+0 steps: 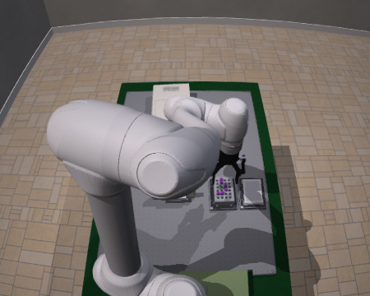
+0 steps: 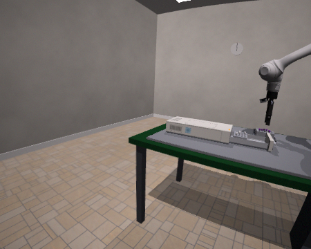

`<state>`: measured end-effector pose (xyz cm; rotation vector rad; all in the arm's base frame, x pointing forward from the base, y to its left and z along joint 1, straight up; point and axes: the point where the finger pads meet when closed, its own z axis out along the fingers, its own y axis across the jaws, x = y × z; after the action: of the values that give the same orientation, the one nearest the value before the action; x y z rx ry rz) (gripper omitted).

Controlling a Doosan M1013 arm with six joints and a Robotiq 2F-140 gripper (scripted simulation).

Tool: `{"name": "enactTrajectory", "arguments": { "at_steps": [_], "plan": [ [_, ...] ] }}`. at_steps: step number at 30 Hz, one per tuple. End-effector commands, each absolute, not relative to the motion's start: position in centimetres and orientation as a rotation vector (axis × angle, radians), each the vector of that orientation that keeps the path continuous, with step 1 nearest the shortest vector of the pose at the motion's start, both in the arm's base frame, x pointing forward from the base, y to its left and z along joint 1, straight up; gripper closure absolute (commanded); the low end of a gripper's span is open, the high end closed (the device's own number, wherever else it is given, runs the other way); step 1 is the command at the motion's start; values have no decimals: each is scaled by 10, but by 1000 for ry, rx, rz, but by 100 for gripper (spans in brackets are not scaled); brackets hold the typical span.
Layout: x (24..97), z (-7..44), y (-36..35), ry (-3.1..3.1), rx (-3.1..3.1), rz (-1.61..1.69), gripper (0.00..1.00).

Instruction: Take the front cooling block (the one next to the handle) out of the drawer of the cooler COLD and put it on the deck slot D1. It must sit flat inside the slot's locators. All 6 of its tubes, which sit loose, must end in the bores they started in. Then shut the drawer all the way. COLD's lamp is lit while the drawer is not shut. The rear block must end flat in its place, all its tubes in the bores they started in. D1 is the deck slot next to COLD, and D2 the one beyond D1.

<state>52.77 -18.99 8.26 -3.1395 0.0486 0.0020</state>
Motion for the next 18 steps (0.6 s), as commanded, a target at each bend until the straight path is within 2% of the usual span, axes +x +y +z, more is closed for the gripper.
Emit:
{"name": "enactTrajectory", "arguments": {
  "at_steps": [1,18],
  "plan": [
    [528,88,-190,49,-3140,0,34],
    [528,108,-190,49,-3140,0,34]
  ]
}}
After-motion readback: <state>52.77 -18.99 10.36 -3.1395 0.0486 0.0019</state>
